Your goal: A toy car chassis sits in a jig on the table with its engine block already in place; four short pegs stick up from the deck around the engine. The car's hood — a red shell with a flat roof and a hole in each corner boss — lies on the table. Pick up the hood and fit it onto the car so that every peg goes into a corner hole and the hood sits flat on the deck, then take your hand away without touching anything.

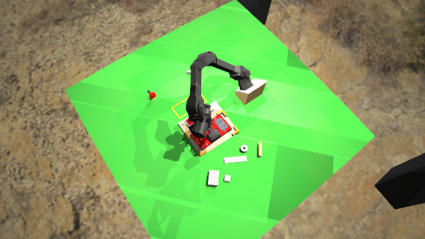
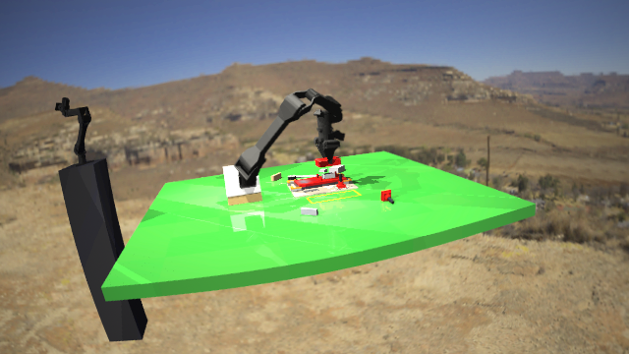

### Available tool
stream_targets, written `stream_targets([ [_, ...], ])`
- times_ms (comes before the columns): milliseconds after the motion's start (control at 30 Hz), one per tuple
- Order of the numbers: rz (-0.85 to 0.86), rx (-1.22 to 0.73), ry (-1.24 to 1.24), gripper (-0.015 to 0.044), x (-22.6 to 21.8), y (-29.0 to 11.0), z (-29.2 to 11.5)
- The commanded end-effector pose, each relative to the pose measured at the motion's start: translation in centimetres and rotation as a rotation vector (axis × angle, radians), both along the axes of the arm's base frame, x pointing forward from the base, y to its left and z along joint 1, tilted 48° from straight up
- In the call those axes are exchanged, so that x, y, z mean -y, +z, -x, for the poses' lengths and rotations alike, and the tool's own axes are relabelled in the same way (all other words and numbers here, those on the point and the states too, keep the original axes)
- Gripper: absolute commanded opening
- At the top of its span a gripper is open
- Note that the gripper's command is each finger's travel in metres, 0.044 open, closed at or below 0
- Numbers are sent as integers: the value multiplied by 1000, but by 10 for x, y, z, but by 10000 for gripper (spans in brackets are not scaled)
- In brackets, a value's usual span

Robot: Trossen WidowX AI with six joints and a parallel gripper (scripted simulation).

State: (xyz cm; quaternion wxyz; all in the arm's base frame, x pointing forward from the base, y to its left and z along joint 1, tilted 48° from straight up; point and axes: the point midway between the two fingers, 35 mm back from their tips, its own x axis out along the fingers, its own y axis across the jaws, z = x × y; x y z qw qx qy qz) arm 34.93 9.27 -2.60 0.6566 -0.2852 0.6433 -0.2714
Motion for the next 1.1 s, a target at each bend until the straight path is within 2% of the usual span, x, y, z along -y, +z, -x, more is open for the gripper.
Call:
stream_targets([
  [0,7,-4,3,0,13,-9,1],
  [133,8,-3,3,0,24,-18,2],
  [1067,8,-3,3,0,32,-26,1],
])
